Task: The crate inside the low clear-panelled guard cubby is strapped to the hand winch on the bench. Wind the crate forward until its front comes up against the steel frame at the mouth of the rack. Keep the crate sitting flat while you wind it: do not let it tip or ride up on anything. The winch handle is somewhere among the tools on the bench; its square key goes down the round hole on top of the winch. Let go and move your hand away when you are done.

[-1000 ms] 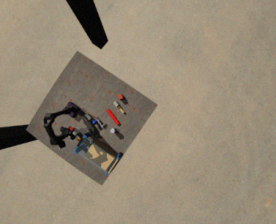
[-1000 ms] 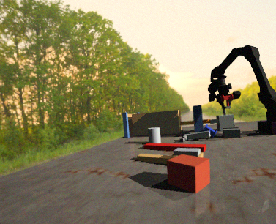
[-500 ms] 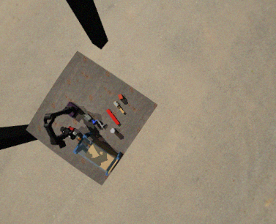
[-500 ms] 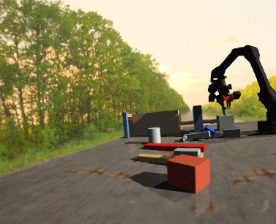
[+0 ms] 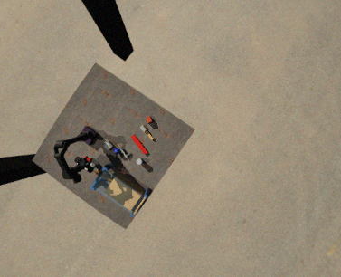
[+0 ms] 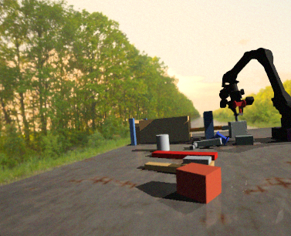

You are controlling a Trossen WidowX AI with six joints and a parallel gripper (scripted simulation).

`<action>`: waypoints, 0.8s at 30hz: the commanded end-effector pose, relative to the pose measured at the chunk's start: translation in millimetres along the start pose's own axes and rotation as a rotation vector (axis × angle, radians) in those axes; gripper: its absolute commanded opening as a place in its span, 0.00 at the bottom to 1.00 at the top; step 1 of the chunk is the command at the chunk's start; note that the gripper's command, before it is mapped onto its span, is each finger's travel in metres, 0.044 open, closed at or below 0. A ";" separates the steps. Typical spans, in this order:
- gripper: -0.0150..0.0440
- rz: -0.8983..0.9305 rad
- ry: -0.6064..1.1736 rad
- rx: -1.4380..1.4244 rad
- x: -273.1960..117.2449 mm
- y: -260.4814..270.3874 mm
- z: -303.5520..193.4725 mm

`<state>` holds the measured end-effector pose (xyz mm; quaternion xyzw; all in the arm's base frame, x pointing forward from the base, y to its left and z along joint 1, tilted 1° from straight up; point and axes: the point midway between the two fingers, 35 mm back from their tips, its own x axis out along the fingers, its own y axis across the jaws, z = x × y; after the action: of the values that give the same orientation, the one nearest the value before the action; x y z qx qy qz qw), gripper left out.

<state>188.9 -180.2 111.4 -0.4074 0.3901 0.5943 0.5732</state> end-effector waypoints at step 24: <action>0.25 -0.001 0.001 0.001 4.2 -0.3 -2.9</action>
<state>189.4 -181.2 107.4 -0.4072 0.3904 0.5940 0.5736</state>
